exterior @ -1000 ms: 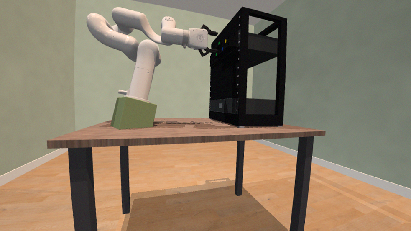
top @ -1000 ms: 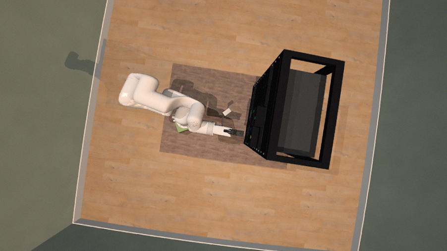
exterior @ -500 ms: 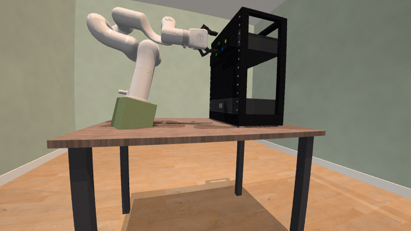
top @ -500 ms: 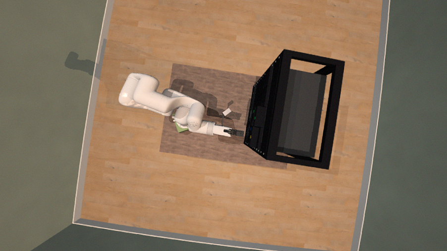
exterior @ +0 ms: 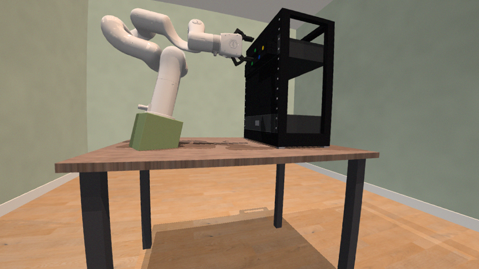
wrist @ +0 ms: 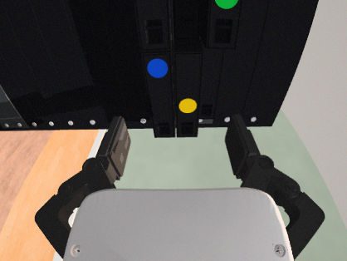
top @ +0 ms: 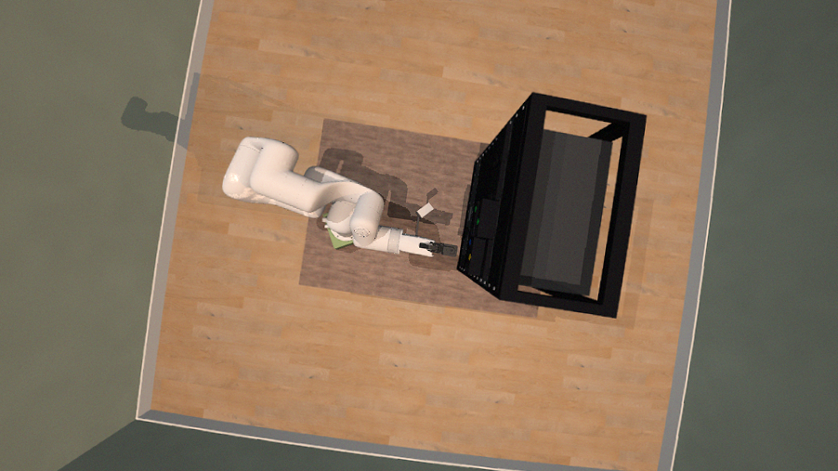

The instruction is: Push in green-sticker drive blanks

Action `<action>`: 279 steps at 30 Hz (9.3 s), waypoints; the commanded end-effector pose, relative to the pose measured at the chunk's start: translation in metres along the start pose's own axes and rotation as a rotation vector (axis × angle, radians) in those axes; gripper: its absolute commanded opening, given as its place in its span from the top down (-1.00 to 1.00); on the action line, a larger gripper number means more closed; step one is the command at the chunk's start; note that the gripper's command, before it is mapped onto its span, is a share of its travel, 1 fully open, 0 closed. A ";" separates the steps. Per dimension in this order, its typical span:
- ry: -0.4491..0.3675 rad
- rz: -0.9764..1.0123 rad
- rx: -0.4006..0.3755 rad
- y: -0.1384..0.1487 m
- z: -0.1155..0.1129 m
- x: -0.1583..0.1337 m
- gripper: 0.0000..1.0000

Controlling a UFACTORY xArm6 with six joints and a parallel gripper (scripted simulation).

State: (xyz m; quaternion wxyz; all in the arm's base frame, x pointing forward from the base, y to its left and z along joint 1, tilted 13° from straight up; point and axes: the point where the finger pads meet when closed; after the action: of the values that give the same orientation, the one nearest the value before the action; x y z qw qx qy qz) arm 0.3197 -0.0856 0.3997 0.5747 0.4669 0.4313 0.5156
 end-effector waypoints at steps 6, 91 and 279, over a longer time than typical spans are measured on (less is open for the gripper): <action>0.000 0.000 -0.003 0.002 0.000 0.000 -1.00; 0.000 0.000 -0.003 -0.002 -0.022 0.094 1.00; 0.000 0.000 -0.003 -0.002 0.035 0.105 1.00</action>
State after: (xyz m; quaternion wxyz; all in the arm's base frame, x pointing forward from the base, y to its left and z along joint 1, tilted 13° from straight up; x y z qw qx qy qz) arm 0.3813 0.0139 0.4038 0.5746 0.4660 0.4318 0.5159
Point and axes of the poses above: the point where the finger pads meet when closed, its own z axis out along the fingers, its own y axis across the jaws, x = y × z, and after that the axes turned 7 degrees about -z, right-handed
